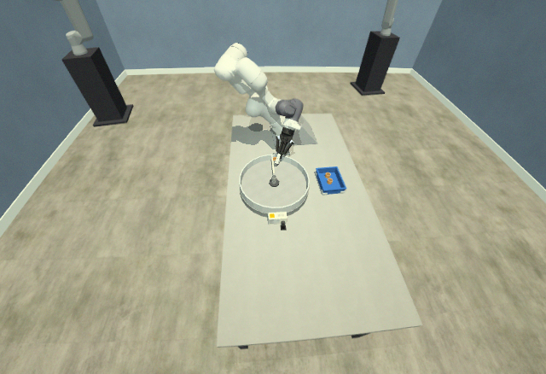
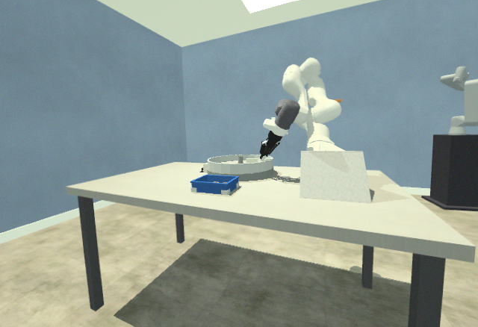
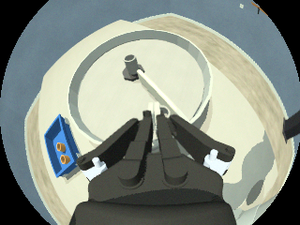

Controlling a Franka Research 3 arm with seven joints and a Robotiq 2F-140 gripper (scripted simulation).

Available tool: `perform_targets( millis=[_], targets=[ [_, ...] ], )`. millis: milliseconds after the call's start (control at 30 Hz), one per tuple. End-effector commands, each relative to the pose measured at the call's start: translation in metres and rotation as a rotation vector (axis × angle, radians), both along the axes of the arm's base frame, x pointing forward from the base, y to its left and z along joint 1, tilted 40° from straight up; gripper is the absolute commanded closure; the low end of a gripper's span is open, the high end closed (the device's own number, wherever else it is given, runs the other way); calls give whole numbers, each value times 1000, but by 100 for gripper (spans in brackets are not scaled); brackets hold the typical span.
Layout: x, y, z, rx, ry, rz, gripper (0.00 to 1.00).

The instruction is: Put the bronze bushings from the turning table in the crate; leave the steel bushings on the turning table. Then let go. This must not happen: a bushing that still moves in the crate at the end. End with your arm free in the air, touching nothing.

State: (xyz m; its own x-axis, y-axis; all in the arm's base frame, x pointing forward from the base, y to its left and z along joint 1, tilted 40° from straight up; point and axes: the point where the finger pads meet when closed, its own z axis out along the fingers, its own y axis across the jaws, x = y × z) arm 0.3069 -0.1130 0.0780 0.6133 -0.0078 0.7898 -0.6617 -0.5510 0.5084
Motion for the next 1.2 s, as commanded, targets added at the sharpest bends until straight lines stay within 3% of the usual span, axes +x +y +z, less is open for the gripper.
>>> perform_targets(
  millis=[0, 533, 1167],
  targets=[
    [0, -1, -1, 4, -4, -4, 100],
    [0, 5, 5, 4, -4, -4, 100],
    [5, 48, 58, 4, -4, -4, 100]
  ],
)
